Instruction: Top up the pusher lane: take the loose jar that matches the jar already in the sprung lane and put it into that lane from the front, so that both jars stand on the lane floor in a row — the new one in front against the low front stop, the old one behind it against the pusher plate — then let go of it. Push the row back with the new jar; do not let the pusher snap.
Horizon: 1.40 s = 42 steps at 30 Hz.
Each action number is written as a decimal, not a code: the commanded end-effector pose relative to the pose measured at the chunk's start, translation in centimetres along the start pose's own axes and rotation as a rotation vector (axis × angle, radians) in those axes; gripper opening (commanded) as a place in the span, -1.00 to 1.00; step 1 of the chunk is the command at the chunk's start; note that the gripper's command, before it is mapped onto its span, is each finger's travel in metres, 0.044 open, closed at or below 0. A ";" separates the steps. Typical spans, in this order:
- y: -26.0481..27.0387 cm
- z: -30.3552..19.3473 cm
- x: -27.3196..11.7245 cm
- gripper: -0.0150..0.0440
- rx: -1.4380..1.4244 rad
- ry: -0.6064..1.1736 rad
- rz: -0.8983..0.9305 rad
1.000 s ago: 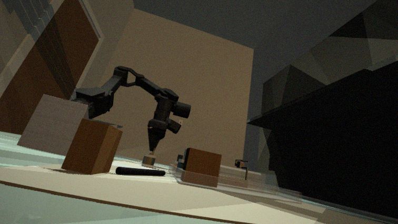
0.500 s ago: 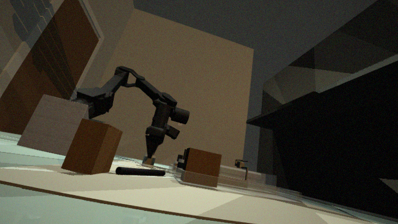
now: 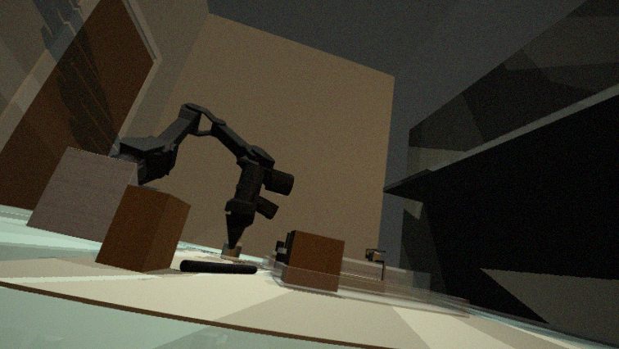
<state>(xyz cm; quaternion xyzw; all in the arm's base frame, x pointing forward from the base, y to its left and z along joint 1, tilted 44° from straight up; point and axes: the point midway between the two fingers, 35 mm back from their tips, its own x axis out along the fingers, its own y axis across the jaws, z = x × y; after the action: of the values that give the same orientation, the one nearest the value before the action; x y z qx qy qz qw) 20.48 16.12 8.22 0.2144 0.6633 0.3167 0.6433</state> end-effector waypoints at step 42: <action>-6.0 4.1 -9.2 -0.49 -0.013 -0.008 -0.013</action>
<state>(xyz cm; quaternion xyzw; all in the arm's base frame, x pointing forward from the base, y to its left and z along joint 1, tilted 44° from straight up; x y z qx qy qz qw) 25.45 6.73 11.89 0.2102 0.6587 0.3152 0.6501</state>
